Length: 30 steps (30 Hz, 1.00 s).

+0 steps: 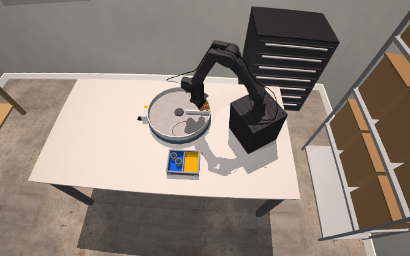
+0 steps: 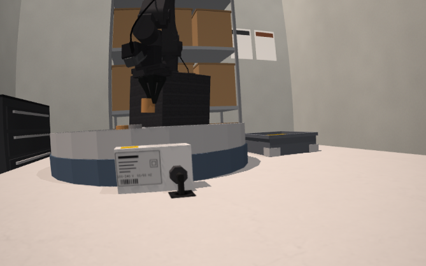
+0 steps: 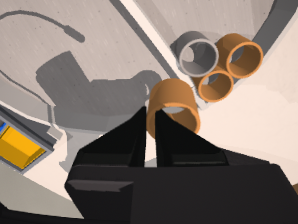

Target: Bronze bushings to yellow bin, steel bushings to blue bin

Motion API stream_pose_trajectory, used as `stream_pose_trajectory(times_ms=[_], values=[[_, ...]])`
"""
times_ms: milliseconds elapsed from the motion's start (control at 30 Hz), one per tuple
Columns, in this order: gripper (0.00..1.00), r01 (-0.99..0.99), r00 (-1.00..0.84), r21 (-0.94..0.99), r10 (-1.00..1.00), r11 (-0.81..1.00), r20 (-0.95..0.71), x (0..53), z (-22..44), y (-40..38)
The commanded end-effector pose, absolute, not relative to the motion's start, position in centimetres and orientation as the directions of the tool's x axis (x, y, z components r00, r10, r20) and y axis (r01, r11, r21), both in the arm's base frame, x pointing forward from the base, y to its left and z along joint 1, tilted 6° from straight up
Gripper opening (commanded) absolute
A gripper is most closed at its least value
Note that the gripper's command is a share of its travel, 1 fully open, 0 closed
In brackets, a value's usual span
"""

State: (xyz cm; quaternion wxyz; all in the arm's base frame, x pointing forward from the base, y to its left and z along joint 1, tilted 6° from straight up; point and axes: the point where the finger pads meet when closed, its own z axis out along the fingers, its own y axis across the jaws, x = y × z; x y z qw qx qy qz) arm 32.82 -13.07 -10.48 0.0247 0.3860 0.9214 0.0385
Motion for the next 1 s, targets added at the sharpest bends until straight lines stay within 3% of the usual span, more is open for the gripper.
stream_pose_trajectory(times_ms=[0, 967], values=[[0.0, 0.721, -0.685, 0.094, 0.726, 0.687, -0.056, 33.8, -9.5, -11.7], [0.0, 0.551, -0.829, 0.079, 0.555, 0.831, -0.062, 41.4, -8.3, 13.4]])
